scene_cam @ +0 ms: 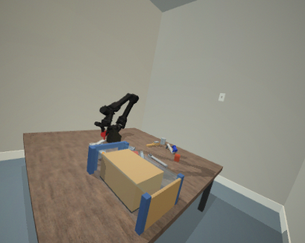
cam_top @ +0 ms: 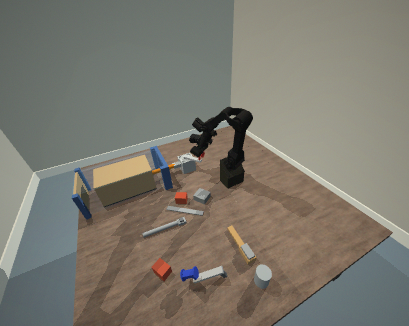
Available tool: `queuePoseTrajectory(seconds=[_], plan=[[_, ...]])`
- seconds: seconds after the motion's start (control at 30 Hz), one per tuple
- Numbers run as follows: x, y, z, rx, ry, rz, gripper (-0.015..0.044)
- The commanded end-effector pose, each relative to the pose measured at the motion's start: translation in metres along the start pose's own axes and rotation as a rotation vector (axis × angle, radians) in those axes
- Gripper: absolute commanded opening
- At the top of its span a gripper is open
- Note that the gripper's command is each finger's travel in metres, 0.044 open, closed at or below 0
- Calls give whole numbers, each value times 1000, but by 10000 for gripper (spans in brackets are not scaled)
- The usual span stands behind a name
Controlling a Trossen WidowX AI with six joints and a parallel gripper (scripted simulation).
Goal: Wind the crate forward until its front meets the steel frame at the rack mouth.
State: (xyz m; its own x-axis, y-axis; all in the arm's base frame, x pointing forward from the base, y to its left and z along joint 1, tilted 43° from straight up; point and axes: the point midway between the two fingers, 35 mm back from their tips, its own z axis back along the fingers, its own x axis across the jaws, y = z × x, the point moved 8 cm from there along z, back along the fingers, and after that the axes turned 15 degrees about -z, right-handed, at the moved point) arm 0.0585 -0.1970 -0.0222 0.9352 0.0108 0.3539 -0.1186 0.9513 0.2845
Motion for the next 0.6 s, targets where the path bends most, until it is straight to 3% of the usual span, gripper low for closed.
queuePoseTrajectory(seconds=[0.0, 0.57], plan=[[-10, -5, -3, -6, 37, 0, 0], [-26, -14, -4, -8, 38, 0, 0]])
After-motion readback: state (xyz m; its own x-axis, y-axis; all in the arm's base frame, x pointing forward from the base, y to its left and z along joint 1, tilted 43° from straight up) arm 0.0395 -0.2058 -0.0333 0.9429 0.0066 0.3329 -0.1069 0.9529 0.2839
